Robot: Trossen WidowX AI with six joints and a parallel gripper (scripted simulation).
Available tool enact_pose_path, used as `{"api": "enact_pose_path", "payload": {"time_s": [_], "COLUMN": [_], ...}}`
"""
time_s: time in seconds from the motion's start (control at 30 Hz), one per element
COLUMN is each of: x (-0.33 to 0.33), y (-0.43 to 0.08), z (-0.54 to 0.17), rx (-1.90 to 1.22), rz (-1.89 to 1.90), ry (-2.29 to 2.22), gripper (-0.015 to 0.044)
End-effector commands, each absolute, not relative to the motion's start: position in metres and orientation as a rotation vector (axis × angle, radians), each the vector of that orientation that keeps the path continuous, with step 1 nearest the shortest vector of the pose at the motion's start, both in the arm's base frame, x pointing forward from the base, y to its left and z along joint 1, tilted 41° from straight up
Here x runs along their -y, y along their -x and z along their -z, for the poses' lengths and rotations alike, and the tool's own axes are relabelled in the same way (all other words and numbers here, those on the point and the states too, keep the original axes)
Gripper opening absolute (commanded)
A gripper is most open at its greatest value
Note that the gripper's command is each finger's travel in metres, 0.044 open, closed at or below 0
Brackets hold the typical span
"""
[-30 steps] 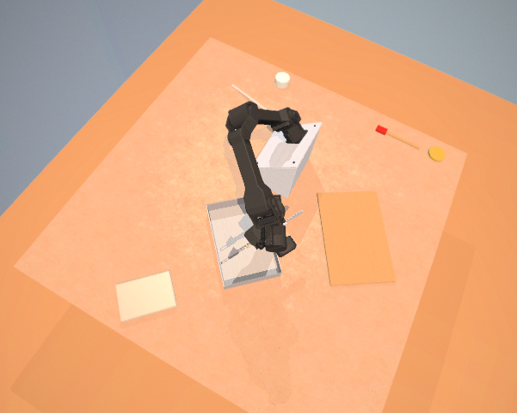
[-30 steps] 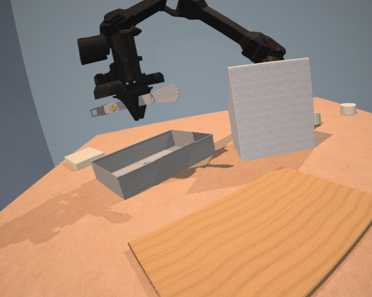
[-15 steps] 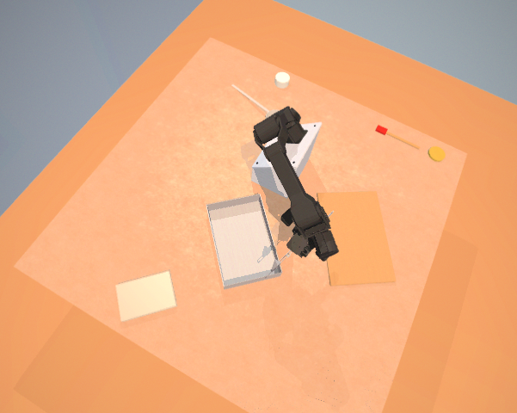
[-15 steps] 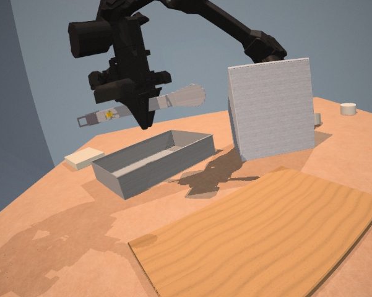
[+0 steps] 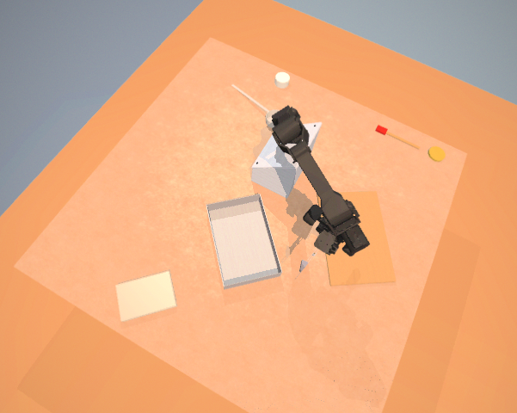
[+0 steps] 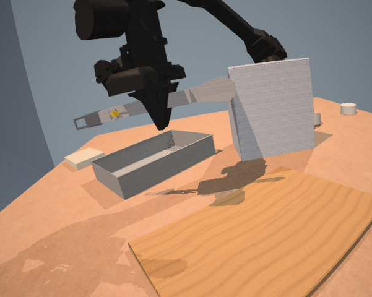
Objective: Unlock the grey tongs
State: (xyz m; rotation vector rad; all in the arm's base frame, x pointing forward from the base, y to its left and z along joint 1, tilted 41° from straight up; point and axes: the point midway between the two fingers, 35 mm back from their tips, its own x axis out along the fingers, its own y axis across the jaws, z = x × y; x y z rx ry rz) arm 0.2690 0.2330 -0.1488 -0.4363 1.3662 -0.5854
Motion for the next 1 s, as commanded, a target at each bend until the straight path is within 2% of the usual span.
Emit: {"api": "enact_pose_path", "payload": {"time_s": [0.0, 0.6, 0.97], "x": [-0.253, -0.294, -0.292], "y": [-0.244, -0.13, -0.125], "z": [0.163, 0.218, 0.223], "rx": [-1.385, -1.452, -1.4], "rz": [0.545, 0.419, 0.41], "ry": [0.468, 0.634, 0.659], "gripper": [-0.015, -0.015, -0.015]}}
